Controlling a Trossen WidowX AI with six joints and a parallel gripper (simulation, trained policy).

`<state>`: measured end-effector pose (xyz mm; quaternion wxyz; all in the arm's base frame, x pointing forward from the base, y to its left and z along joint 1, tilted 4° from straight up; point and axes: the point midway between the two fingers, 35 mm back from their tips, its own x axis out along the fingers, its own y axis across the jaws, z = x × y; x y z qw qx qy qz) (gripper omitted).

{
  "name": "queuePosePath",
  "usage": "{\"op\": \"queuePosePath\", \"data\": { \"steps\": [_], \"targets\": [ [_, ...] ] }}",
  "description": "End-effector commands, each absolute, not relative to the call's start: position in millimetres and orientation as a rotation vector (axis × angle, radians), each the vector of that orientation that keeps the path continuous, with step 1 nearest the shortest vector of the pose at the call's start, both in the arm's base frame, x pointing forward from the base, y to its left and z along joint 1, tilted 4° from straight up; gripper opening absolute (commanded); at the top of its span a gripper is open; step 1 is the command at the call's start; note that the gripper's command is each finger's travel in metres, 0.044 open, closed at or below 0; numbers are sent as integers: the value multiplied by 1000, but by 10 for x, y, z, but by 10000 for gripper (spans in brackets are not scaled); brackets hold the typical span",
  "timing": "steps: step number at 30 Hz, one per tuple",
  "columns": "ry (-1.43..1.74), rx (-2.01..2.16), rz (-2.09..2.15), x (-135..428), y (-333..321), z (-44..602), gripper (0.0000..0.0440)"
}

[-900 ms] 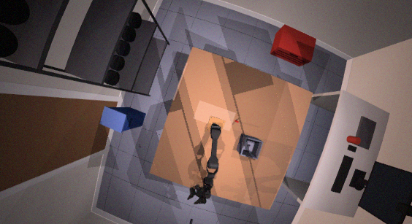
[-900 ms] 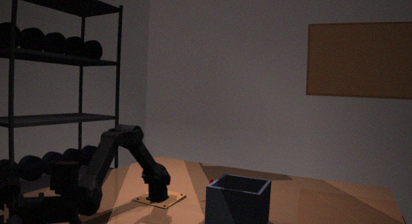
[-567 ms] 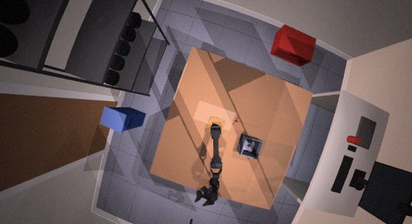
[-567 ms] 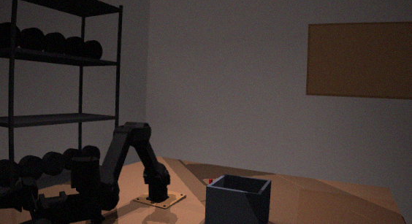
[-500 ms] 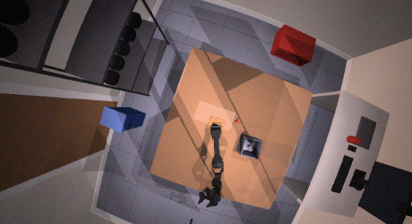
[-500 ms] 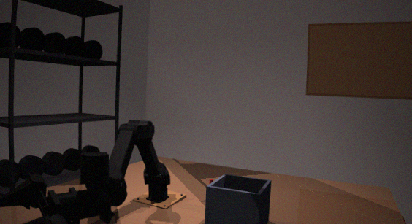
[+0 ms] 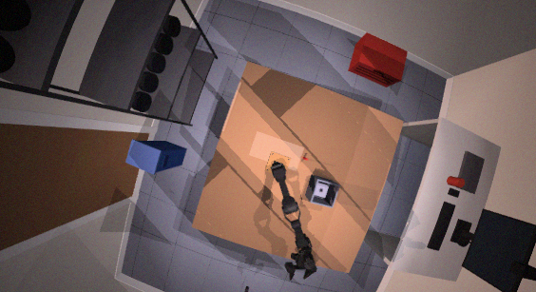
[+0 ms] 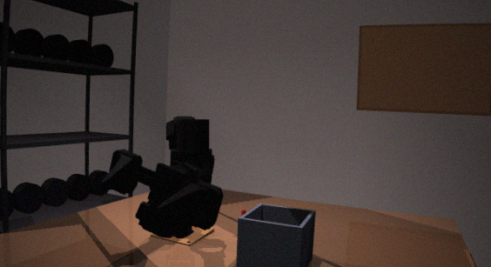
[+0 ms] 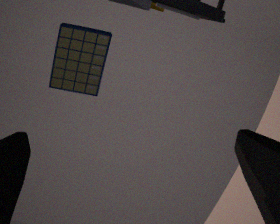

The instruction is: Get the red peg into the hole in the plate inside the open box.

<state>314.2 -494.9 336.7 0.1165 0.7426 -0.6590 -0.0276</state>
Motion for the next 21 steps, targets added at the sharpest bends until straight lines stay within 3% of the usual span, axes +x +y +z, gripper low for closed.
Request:
{"op": "queuePosePath", "data": {
  "steps": [1, 11, 21],
  "targets": [
    [-1811, 2273, -49, 3441, -4627, 3599, 440],
    [-1427, 2501, -17, 4093, -3568, 4097, 439],
    [-1014, 2623, -62, 4392, -2495, 4331, 440]
  ]
}}
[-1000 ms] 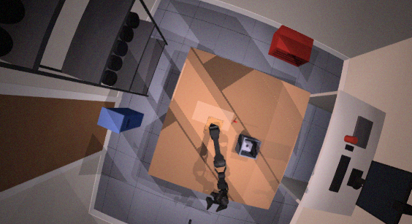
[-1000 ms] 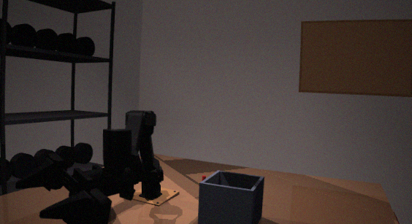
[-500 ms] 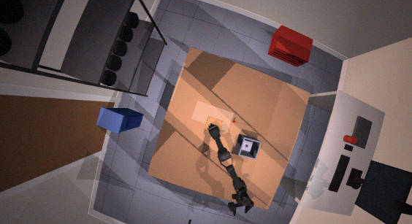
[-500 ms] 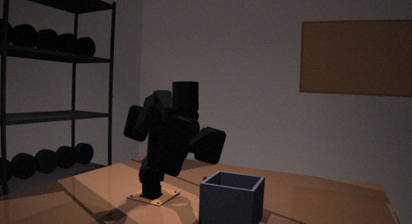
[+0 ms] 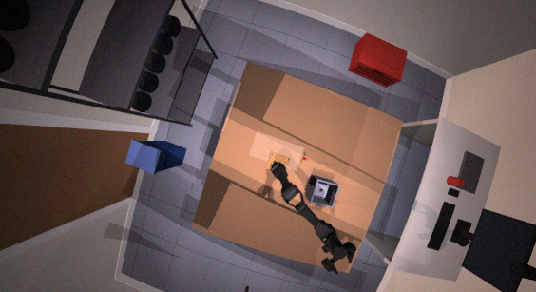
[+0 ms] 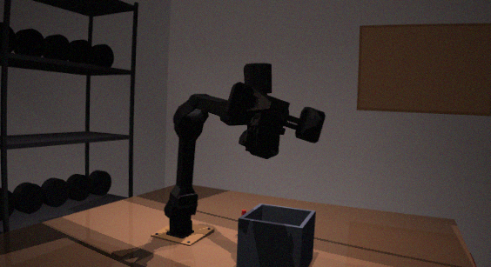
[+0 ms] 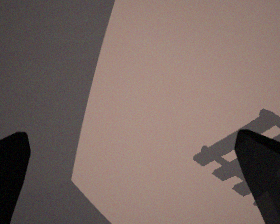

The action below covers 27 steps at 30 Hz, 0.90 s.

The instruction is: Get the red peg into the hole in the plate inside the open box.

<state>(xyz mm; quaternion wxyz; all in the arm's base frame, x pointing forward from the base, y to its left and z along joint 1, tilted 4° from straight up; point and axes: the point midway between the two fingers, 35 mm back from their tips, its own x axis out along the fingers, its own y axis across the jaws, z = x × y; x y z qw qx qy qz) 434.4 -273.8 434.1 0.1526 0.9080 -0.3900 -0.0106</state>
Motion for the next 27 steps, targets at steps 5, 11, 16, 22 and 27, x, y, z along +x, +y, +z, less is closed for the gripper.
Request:
{"op": "queuePosePath", "data": {
  "steps": [5, 11, 16, 22, 27],
  "targets": [
    [-811, 2645, -102, 4432, -1998, 4352, 440],
    [-571, 2645, -153, 4411, -1445, 4315, 440],
    [-377, 2625, -200, 4348, -1030, 4230, 440],
    [-152, 2580, -268, 4231, -590, 4053, 440],
    [30, 2528, -327, 4105, -262, 3863, 440]
  ]
}}
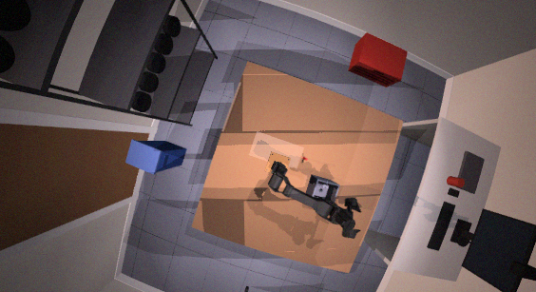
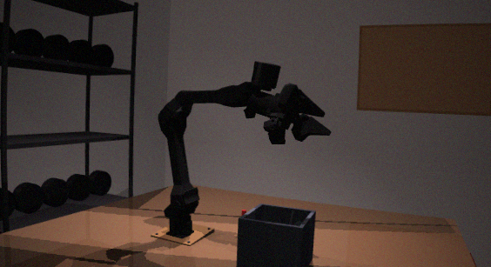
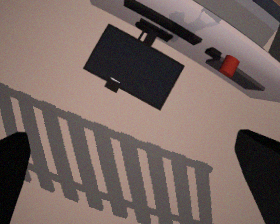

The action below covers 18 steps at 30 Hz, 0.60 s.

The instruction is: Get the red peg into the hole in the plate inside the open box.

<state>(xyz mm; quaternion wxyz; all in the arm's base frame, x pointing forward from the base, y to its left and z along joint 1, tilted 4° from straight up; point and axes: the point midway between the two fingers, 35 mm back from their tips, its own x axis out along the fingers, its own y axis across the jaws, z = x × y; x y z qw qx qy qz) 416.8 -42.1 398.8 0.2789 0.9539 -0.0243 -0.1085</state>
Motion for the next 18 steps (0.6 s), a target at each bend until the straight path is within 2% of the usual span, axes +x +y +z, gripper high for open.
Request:
{"op": "queuePosePath", "data": {
  "steps": [1, 18],
  "targets": [
    [66, 2516, -339, 4078, -200, 3822, 440],
    [655, 2225, -494, 3475, 725, 3083, 437]
  ]
}}
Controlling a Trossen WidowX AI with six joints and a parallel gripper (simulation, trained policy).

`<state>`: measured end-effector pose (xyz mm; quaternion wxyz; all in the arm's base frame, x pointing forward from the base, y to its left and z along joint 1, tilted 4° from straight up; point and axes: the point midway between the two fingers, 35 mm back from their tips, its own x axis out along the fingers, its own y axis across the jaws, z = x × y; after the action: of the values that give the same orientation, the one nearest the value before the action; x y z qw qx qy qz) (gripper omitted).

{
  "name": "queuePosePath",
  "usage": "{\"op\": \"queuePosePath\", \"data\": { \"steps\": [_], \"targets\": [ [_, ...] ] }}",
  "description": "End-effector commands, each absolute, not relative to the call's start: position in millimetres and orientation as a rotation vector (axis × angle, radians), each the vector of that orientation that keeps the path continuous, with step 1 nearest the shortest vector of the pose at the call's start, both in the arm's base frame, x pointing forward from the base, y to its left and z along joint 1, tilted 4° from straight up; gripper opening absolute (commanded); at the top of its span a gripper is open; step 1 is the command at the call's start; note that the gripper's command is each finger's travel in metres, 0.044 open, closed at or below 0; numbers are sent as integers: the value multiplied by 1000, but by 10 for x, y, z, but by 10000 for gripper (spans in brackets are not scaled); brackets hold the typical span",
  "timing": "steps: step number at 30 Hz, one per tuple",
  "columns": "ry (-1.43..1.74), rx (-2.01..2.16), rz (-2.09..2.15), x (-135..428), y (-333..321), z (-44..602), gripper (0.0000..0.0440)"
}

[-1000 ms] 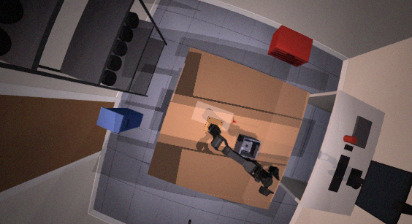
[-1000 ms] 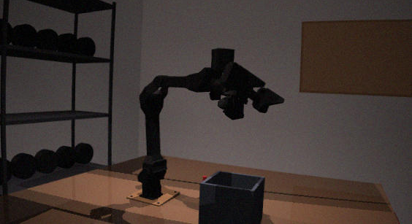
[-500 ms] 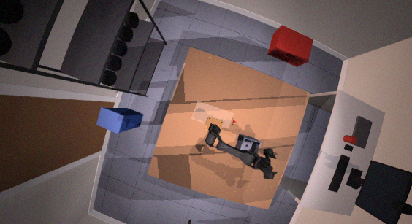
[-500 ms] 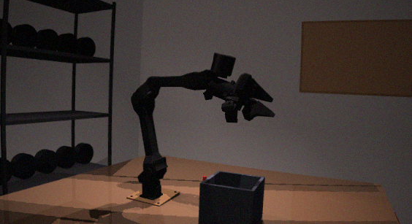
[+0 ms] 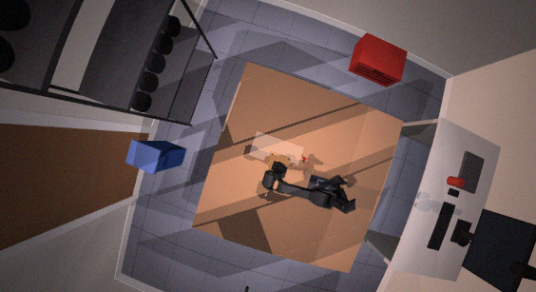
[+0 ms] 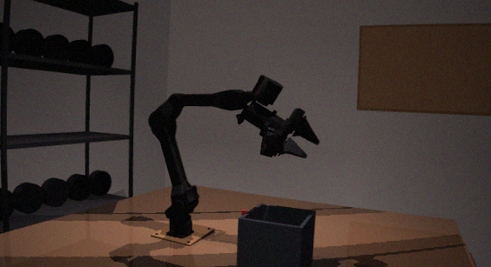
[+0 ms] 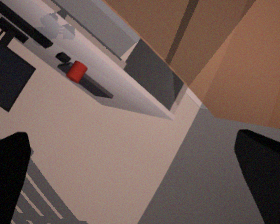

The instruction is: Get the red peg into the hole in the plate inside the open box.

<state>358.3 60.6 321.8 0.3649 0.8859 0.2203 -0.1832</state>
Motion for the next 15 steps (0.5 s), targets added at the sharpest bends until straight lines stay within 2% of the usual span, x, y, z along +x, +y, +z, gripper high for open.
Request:
{"op": "queuePosePath", "data": {
  "steps": [1, 15],
  "targets": [
    [687, 2203, -502, 3432, 771, 3037, 437],
    [1106, 1869, -637, 2752, 1264, 2375, 431]
  ]
}}
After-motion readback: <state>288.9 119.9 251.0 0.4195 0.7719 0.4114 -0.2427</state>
